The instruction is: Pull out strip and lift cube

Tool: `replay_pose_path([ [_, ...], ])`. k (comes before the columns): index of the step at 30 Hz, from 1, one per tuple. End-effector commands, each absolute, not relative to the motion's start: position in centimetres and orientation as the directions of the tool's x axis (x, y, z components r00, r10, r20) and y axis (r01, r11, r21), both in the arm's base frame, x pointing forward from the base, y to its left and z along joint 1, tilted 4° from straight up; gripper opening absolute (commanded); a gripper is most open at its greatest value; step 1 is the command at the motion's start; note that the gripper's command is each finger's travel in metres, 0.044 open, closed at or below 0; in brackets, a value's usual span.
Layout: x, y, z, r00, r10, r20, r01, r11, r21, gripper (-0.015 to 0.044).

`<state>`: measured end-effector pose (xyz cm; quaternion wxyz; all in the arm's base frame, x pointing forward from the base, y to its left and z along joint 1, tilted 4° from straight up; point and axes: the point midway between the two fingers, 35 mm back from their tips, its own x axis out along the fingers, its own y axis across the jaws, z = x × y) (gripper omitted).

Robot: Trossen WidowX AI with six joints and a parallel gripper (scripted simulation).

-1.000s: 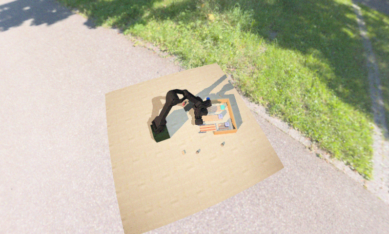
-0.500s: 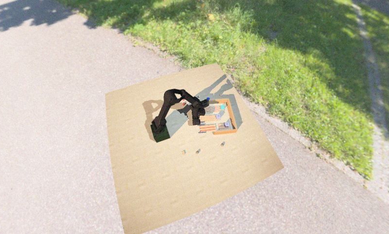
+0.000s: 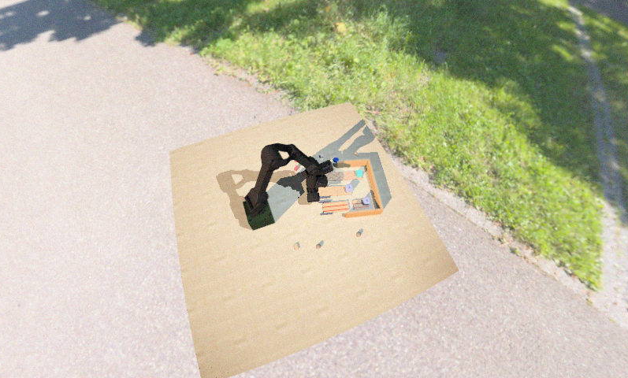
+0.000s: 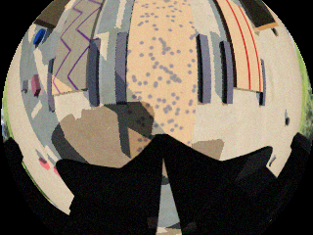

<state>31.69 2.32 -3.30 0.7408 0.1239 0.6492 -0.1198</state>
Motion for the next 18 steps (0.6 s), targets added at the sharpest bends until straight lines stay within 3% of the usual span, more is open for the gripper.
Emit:
replay_pose_path([
  [1,30.1,2.6,-4.1,0.094,-0.019,-0.995,0.338,0.941,0.015,0.0000],
  [18,28.0,3.2,-4.3,0.093,-0.018,-0.996,0.338,0.941,0.014,0.0000],
])
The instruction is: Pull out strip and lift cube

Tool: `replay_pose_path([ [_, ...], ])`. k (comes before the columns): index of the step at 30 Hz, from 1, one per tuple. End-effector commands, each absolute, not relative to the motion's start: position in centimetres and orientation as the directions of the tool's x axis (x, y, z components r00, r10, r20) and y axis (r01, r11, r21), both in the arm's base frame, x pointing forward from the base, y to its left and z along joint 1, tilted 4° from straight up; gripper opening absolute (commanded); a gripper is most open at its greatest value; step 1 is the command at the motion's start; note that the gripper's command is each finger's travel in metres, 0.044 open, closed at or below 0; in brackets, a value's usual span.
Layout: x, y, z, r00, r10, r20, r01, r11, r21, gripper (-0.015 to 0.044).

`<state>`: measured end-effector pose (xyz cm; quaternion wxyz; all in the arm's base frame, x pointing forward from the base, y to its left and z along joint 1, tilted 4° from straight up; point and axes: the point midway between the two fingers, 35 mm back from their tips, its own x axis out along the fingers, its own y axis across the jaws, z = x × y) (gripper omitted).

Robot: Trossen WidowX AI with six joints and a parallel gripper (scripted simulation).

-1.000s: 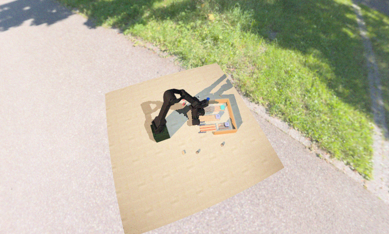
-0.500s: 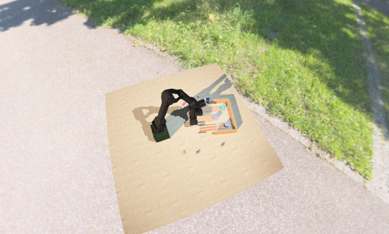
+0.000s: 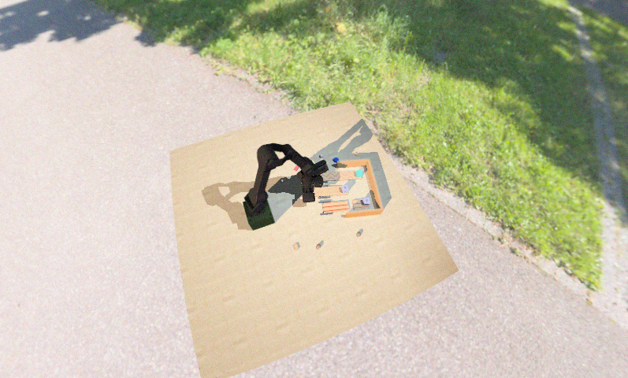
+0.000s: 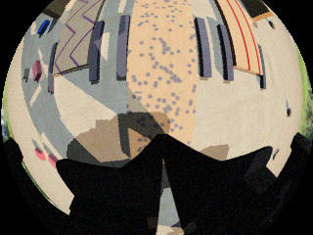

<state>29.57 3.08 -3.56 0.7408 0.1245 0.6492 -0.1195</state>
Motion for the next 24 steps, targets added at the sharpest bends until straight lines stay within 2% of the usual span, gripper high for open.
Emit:
replay_pose_path([
  [1,27.9,3.3,-4.4,0.093,-0.018,-0.996,0.338,0.941,0.014,0.0000],
  [24,25.3,4.2,-4.7,0.091,-0.017,-0.996,0.338,0.941,0.014,0.0000],
])
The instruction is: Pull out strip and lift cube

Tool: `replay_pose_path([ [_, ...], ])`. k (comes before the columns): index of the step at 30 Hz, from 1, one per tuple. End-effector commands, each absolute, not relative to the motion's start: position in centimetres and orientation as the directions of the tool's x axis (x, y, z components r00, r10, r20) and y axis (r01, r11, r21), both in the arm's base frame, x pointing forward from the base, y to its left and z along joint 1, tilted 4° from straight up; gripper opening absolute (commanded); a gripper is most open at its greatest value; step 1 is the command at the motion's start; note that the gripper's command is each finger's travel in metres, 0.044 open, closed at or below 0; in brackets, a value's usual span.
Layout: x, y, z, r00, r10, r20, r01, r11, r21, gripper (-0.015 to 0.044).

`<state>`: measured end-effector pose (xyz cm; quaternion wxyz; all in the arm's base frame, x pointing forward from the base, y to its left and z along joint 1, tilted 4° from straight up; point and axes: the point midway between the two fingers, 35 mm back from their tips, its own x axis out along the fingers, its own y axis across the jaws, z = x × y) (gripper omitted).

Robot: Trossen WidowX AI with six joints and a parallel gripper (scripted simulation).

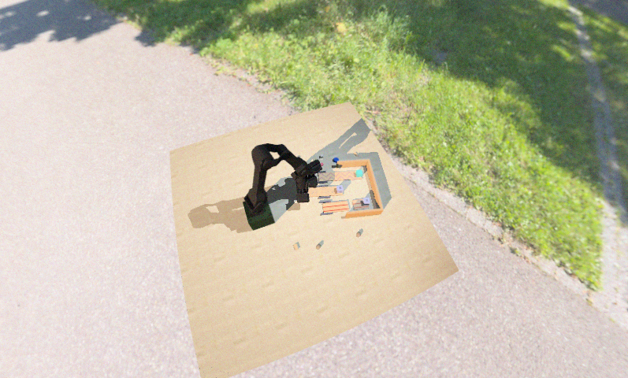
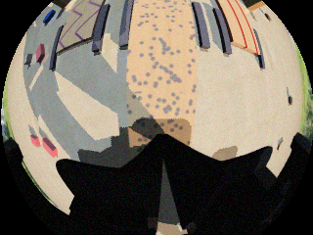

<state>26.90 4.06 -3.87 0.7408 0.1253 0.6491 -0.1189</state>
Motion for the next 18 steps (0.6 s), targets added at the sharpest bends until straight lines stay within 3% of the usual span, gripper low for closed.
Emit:
replay_pose_path([
  [1,25.2,4.2,-4.7,0.091,-0.017,-0.996,0.338,0.941,0.014,0.0000],
  [18,23.4,4.8,-4.9,0.089,-0.017,-0.996,0.338,0.941,0.014,0.0000],
])
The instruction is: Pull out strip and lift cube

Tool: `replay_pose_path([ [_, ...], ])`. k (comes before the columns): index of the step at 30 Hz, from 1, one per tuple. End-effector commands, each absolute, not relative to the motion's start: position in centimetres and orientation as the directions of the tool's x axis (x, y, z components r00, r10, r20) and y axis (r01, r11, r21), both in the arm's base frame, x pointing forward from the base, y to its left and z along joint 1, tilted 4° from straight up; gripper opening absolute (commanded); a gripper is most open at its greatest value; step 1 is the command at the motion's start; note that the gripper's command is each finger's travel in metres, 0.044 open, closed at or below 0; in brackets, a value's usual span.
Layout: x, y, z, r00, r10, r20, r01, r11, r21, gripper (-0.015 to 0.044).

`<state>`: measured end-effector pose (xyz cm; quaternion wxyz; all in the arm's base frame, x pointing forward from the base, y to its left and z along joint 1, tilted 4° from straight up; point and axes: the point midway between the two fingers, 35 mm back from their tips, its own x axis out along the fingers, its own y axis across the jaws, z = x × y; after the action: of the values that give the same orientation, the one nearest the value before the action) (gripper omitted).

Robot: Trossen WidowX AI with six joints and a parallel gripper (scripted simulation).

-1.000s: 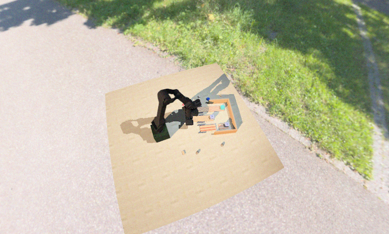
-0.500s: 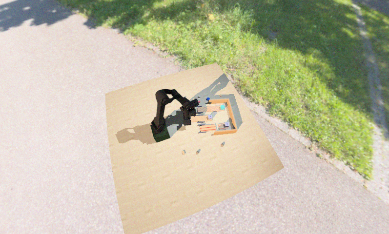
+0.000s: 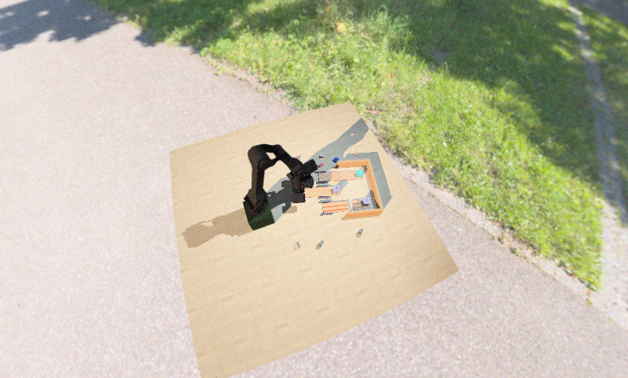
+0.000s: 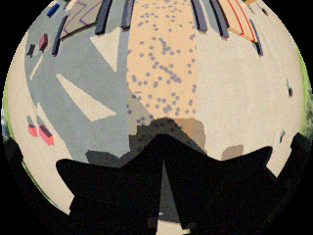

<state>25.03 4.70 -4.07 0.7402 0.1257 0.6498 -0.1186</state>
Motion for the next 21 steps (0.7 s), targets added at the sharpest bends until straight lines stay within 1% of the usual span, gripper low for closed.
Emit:
replay_pose_path([
  [1,23.32,4.81,-4.86,0.089,-0.017,-0.996,0.338,0.941,0.014,0.0000],
  [21,22.37,5.13,-4.96,0.088,-0.016,-0.996,0.338,0.941,0.014,0.0000],
])
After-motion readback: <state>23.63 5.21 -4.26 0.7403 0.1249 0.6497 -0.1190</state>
